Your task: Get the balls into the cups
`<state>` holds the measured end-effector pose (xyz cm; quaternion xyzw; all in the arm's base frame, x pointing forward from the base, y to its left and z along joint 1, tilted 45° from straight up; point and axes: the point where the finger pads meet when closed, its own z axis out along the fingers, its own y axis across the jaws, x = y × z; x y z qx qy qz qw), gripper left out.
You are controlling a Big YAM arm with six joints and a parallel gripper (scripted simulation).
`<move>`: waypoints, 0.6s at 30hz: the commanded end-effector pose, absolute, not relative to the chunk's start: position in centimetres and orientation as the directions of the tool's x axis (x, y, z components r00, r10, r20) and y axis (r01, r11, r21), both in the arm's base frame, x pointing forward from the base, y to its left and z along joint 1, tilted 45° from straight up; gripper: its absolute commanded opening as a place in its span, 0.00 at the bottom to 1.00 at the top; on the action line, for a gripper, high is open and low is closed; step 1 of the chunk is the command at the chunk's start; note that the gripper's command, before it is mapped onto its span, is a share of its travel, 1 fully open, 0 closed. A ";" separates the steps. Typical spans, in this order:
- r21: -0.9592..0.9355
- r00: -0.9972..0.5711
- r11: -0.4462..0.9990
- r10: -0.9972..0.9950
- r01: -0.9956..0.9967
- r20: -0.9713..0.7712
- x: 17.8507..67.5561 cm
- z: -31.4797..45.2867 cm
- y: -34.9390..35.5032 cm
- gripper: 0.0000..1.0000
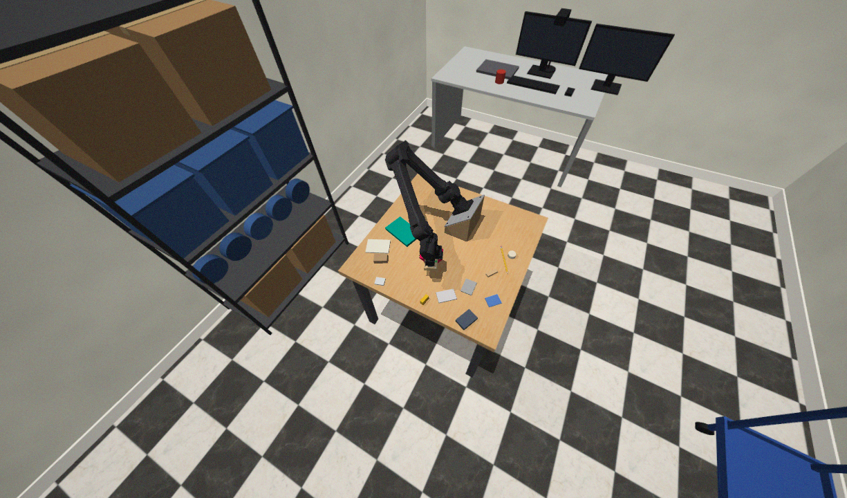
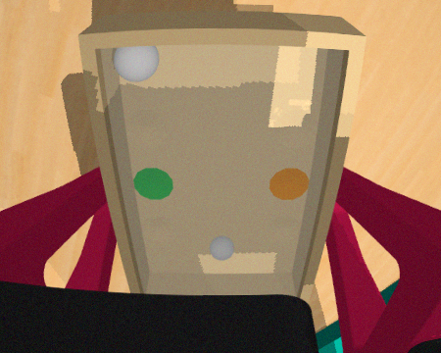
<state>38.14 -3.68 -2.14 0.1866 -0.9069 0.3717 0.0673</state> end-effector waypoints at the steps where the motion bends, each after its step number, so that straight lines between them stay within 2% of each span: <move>1: -0.654 -0.919 0.651 -0.329 -0.386 0.215 39.3 -1.1 -2.6 0.70; 2: -0.661 -0.926 0.656 -0.330 -0.364 0.182 40.9 -0.4 -2.2 0.70; 9: -0.659 -0.924 0.649 -0.291 -0.380 0.246 40.4 -1.3 -2.1 0.70; 18: -0.662 -0.928 0.652 -0.292 -0.369 0.230 40.2 -0.5 -2.1 0.70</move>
